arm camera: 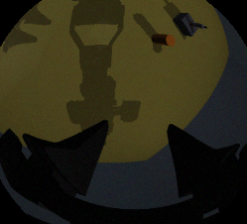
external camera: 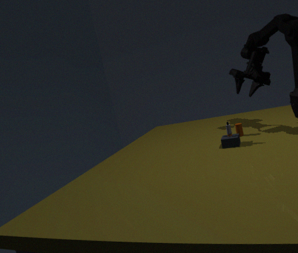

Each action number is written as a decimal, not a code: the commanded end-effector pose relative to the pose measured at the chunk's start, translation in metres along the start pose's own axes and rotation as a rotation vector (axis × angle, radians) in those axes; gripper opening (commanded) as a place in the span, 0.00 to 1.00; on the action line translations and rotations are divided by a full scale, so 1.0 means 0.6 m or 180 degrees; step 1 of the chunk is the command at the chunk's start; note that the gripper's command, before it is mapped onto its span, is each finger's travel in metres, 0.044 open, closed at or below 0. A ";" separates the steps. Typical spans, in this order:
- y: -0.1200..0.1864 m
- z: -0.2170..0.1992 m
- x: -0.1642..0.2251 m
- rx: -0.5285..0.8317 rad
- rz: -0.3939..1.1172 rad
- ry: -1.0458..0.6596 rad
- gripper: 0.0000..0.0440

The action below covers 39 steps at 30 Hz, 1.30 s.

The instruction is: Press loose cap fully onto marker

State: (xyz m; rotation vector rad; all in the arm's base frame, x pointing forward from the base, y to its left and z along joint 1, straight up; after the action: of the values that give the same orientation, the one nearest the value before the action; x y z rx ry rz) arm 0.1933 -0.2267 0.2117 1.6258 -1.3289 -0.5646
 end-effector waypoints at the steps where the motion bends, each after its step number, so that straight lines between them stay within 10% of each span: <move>1: -0.009 -0.001 0.001 -0.0091 -0.0078 0.0014 0.71; 39: -0.085 -0.029 -0.010 -0.0841 -0.0641 0.0181 0.70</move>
State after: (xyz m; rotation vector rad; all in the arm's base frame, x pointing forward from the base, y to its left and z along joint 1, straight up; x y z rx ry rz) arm 0.2290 -0.2160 0.1762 1.5645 -1.0246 -0.7612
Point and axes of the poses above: the point midway between the two fingers, 35 mm back from their tips, its own y axis back along the fingers, its own z axis across the jaws, x = y × z, the point moved 3 cm from there along y, back along the fingers, and after that the axes turned 13 degrees about -y, right-handed, at the moved point
